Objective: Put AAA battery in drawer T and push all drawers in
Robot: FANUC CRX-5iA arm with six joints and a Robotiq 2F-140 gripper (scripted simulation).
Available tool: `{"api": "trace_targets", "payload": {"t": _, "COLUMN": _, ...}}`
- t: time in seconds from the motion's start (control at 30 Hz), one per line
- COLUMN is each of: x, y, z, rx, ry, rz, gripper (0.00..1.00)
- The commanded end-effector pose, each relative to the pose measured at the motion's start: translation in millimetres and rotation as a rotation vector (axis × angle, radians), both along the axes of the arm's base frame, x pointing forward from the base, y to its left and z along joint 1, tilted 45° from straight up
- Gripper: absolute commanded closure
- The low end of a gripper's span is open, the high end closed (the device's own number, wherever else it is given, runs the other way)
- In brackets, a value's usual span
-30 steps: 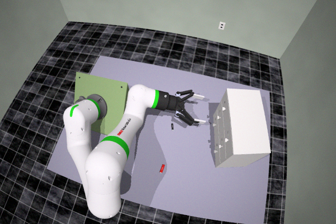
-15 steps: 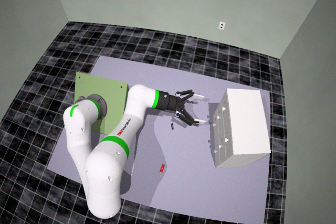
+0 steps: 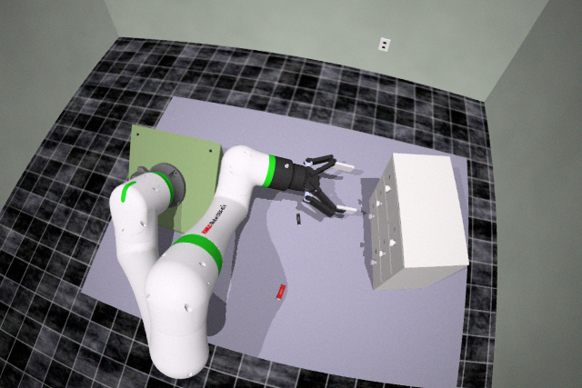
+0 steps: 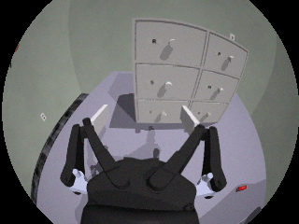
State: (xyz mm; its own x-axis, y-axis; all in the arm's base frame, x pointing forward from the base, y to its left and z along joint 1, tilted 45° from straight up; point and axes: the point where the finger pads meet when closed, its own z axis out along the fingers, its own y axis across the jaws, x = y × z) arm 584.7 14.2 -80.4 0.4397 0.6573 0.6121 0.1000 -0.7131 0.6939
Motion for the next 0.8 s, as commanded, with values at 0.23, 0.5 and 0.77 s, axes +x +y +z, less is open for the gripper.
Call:
{"api": "trace_targets", "payload": {"t": 0.23, "x": 2.1, "y": 13.7, "z": 13.6, "rx": 0.0, "ry": 0.0, "rz": 0.0, "gripper": 0.0}}
{"api": "trace_targets", "payload": {"t": 0.5, "x": 2.5, "y": 16.3, "z": 16.2, "rx": 0.0, "ry": 0.0, "rz": 0.0, "gripper": 0.0}}
{"api": "trace_targets", "payload": {"t": 0.77, "x": 2.0, "y": 16.7, "z": 16.8, "rx": -0.001, "ry": 0.007, "rz": -0.007, "gripper": 0.0}}
